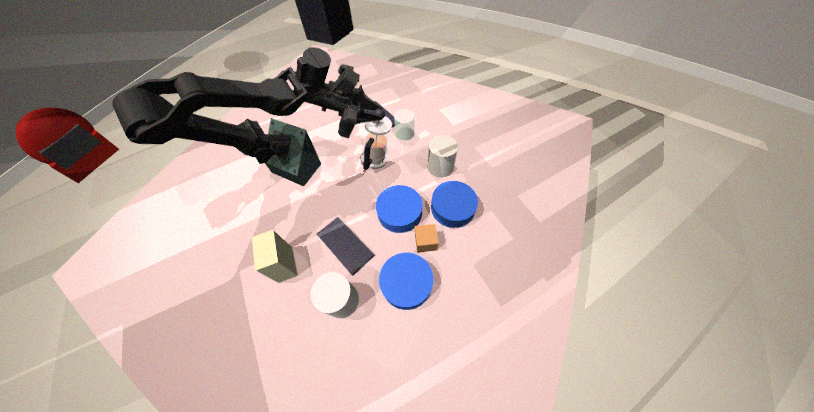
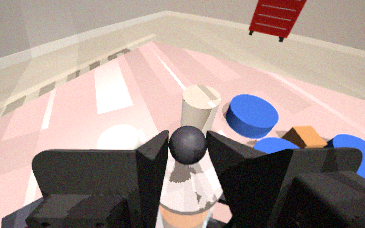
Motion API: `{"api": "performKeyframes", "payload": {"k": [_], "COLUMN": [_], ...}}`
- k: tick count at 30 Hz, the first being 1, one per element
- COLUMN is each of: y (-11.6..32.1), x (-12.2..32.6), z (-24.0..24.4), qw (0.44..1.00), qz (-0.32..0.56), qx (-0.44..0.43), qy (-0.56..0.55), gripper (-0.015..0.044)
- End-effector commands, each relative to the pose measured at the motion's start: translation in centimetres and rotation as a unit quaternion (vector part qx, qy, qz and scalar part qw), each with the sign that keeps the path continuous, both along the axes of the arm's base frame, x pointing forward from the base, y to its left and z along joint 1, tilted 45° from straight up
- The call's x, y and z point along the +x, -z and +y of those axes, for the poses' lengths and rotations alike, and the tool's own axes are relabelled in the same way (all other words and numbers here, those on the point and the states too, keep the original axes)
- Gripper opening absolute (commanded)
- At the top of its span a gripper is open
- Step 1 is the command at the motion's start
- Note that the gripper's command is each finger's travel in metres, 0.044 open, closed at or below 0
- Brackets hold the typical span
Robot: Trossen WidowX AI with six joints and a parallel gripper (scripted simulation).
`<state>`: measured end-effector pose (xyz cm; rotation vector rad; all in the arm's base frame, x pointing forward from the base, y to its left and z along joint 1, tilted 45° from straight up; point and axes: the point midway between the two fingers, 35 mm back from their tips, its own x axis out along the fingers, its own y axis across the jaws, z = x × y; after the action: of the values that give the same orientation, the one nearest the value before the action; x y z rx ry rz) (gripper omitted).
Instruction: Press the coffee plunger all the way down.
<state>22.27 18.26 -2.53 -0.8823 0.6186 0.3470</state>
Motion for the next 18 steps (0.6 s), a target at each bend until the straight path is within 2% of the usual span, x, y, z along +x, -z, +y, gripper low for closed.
{"api": "performKeyframes", "payload": {"k": [1, 13, 18], "y": [0.04, 0.04, -0.28], "x": [-0.02, -0.02, -0.15], "z": [-0.06, -0.06, 0.3], "qw": [1.0, 1.0, 1.0], "qz": [0.001, 0.001, 0.002], "qx": [-0.001, -0.001, -0.001], "qy": [0.0, 0.0, 0.001], "gripper": [0.0125, 0.044, 0.044]}}
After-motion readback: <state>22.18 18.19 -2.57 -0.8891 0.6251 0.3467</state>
